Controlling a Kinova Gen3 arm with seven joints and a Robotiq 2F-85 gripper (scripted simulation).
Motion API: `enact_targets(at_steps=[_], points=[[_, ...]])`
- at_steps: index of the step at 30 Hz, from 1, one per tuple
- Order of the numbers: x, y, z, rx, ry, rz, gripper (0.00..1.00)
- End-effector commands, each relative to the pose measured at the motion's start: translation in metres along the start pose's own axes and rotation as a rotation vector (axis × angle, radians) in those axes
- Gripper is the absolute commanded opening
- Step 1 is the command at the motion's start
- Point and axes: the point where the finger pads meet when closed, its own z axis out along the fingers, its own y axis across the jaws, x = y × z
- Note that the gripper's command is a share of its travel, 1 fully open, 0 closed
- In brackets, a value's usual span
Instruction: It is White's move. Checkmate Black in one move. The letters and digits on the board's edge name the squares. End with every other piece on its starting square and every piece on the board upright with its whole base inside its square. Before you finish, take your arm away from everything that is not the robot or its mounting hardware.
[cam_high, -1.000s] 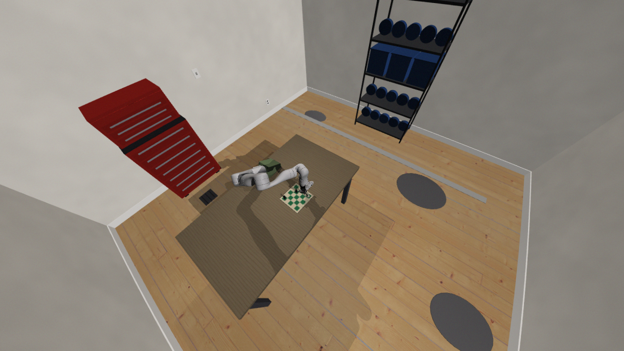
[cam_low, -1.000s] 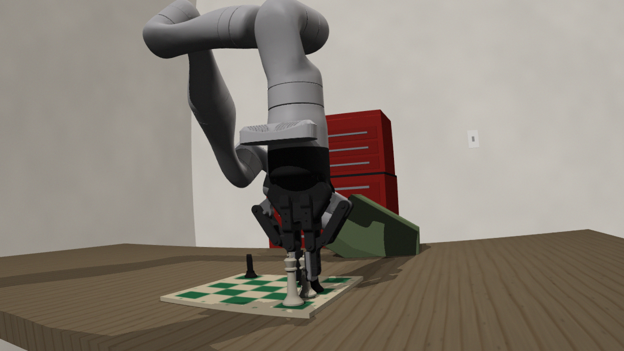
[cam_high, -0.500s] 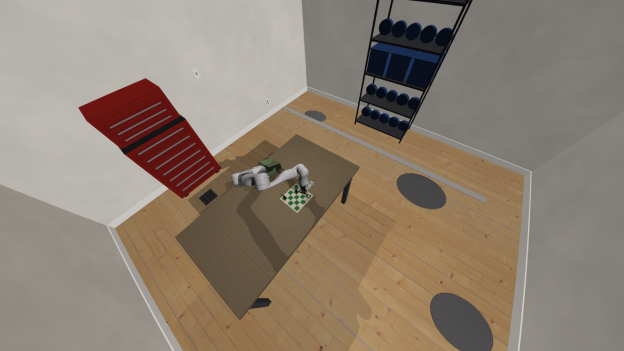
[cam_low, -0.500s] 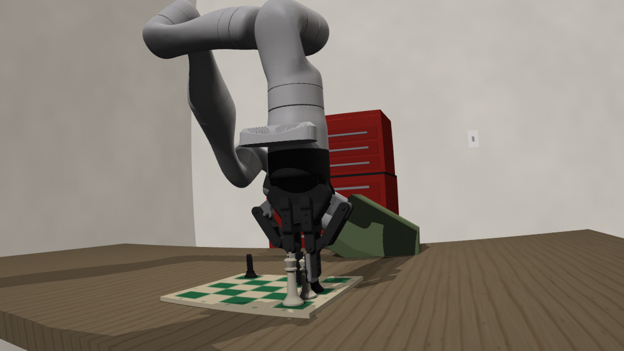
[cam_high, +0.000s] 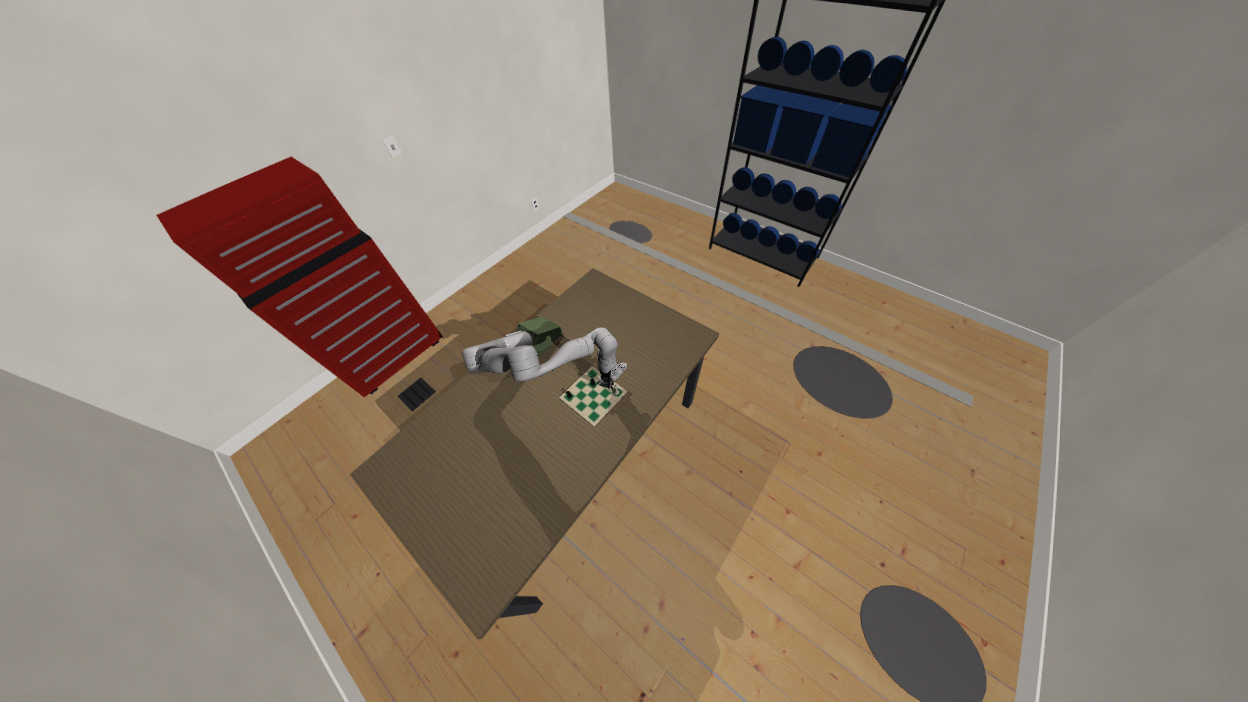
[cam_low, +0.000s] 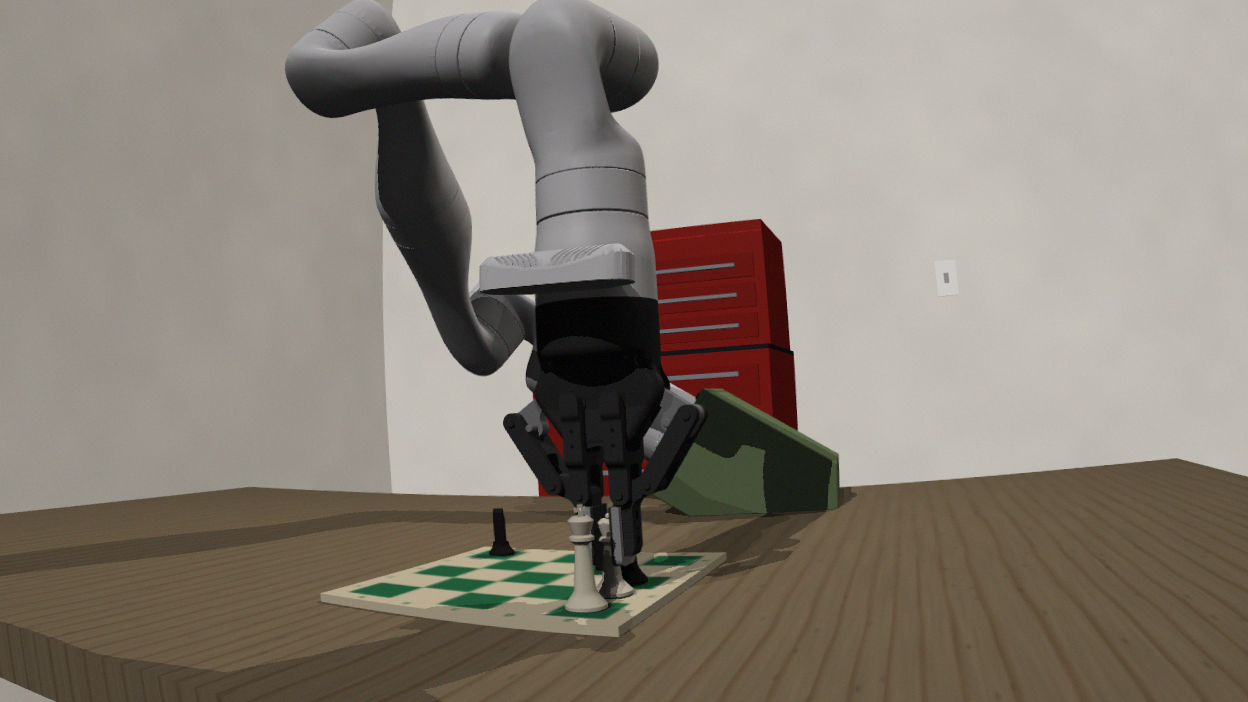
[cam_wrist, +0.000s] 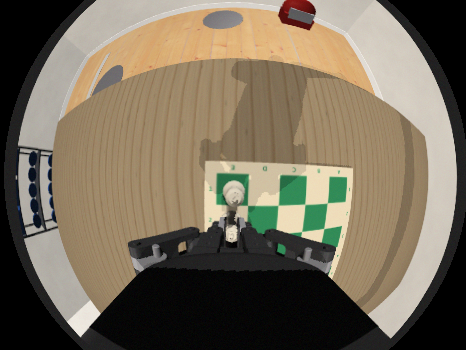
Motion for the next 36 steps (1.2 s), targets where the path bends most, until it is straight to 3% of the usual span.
enact_targets(at_steps=[1, 17, 18, 22, 23, 25, 26, 28, 29, 31, 32, 36], points=[[0.0004, -0.0004, -0.0011, 0.001, 0.002, 0.0, 0.0], [0.0004, -0.0004, -0.0011, 0.001, 0.002, 0.0, 0.0], [0.0004, -0.0004, -0.0011, 0.001, 0.002, 0.0, 0.08], [0.0004, -0.0004, -0.0011, 0.001, 0.002, 0.0, 0.08], [0.0004, -0.0004, -0.0011, 0.001, 0.002, 0.0, 0.16], [0.0004, -0.0004, -0.0011, 0.001, 0.002, 0.0, 0.16], [0.0004, -0.0004, -0.0011, 0.001, 0.002, 0.0, 0.25], [0.0004, -0.0004, -0.0011, 0.001, 0.002, 0.0, 0.25], [0.0004, -0.0004, -0.0011, 0.001, 0.002, 0.0, 0.33], [0.0004, -0.0004, -0.0011, 0.001, 0.002, 0.0, 0.33], [0.0004, -0.0004, -0.0011, 0.001, 0.002, 0.0, 0.41], [0.0004, -0.0004, -0.0011, 0.001, 0.002, 0.0, 0.41]])
